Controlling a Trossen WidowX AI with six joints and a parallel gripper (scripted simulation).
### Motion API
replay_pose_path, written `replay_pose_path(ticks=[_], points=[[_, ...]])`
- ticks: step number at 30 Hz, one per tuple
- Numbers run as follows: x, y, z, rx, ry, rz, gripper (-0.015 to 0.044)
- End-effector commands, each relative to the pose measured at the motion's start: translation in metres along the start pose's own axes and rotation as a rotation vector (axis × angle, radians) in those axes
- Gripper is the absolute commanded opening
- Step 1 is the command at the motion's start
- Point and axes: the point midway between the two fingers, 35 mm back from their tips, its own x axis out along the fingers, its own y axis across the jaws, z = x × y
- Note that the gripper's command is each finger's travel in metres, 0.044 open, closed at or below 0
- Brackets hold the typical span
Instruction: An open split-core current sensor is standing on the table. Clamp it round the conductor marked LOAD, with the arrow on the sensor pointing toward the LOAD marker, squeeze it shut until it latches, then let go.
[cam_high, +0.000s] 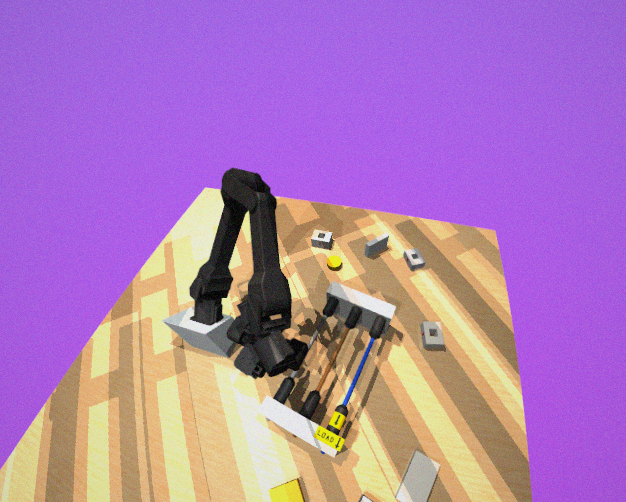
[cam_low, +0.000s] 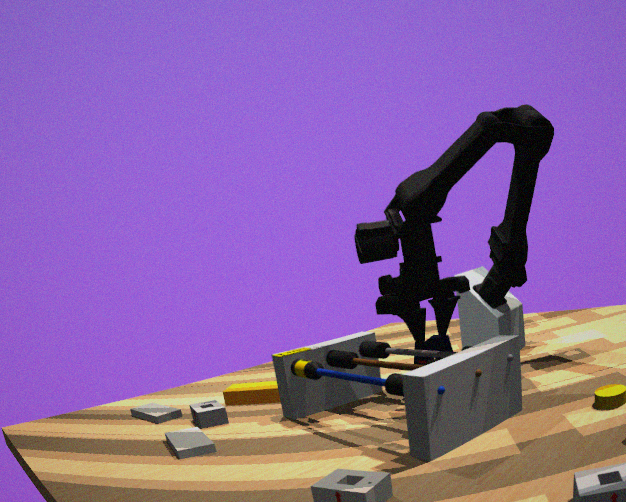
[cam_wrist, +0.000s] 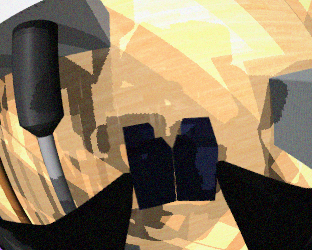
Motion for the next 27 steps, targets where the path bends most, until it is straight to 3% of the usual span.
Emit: replay_pose_path(ticks=[1, 14, 20, 27], points=[[-0.025, 0.006, 0.003, -0.007, -0.013, 0.017, 0.0], [-0.093, 0.004, 0.001, -0.005, -0.006, 0.014, 0.0], [-0.097, 0.006, 0.0, -0.043, -0.005, 0.014, 0.0], [-0.103, 0.024, 0.003, -0.289, -0.01, 0.015, 0.0]])
